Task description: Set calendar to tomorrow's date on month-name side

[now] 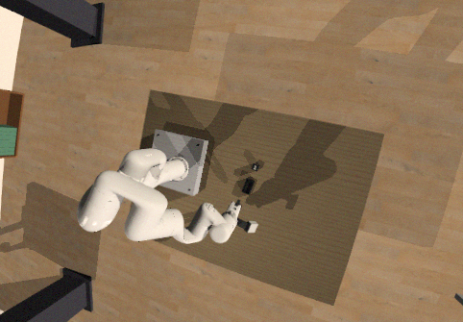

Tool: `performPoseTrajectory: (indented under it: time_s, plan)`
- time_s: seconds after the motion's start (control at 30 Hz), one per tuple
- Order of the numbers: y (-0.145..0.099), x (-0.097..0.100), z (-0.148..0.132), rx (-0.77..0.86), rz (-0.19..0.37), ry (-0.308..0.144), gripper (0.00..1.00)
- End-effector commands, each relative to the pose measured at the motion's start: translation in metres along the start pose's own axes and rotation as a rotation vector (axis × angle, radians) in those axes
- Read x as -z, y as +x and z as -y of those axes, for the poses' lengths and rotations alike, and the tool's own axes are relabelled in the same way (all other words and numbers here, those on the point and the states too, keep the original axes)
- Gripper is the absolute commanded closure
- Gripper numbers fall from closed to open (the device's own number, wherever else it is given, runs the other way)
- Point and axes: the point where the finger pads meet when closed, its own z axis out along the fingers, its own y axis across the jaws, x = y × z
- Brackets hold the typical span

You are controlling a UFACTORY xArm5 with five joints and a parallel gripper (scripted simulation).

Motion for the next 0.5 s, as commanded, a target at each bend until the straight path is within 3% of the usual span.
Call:
performPoseTrajectory:
  time_s: [0.0,0.13,0.47]
  plan:
    - [0.004,-0.027,-0.001,0.000,-0.005,-0.001,0.73]
    - [0.004,-0.039,-0.001,0.000,-0.005,-0.001,0.73]
    - [0.004,-0.046,-0.001,0.000,-0.005,-0.001,0.73]
